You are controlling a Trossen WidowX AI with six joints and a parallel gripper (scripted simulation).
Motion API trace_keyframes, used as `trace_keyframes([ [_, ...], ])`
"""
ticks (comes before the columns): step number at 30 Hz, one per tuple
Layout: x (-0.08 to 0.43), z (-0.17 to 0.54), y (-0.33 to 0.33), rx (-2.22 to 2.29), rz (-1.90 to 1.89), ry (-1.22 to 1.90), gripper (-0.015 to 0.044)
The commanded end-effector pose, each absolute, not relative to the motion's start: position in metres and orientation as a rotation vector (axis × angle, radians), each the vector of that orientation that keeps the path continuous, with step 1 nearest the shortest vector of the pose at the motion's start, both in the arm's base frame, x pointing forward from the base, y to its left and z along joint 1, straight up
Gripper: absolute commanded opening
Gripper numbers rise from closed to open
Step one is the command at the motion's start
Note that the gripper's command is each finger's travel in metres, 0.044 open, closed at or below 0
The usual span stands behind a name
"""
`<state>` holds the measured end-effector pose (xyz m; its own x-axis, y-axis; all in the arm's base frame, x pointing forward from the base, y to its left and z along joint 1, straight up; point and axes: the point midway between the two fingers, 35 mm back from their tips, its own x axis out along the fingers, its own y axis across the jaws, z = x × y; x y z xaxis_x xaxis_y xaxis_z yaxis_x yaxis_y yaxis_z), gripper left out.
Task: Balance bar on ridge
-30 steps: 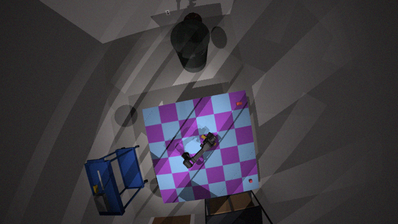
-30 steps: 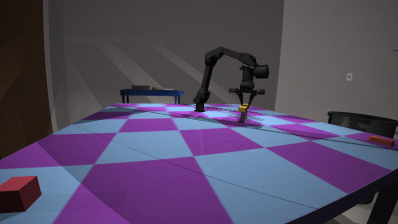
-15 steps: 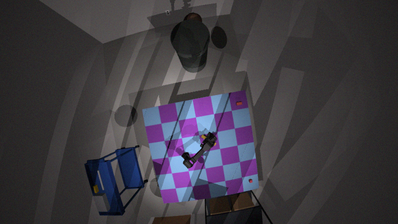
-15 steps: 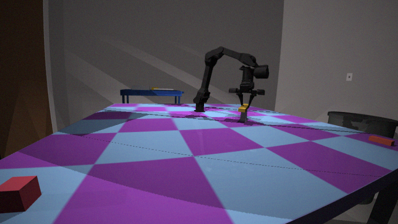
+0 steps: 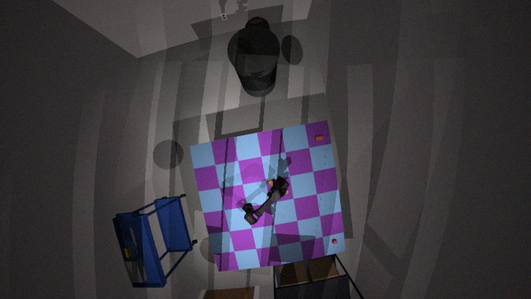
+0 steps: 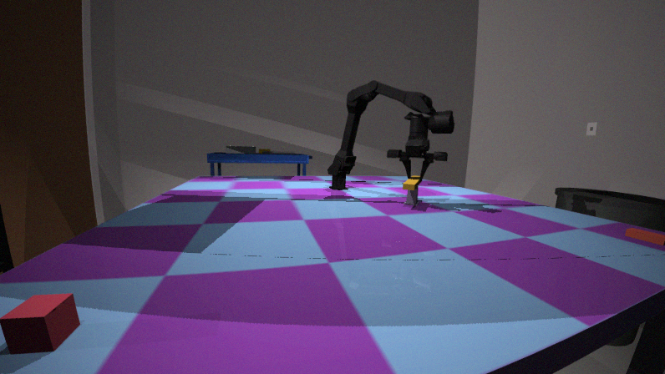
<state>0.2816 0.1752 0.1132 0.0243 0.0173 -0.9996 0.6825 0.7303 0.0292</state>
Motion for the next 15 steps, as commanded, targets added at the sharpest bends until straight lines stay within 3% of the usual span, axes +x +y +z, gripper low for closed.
trace_keyframes([
  [1, 0.2824, 0.1126, 0.1751, 0.605, -0.565, 1.471, 0.0000],
  [15, 0.2824, 0.1114, 0.1751, 0.605, -0.565, 1.471, 0.0000],
])
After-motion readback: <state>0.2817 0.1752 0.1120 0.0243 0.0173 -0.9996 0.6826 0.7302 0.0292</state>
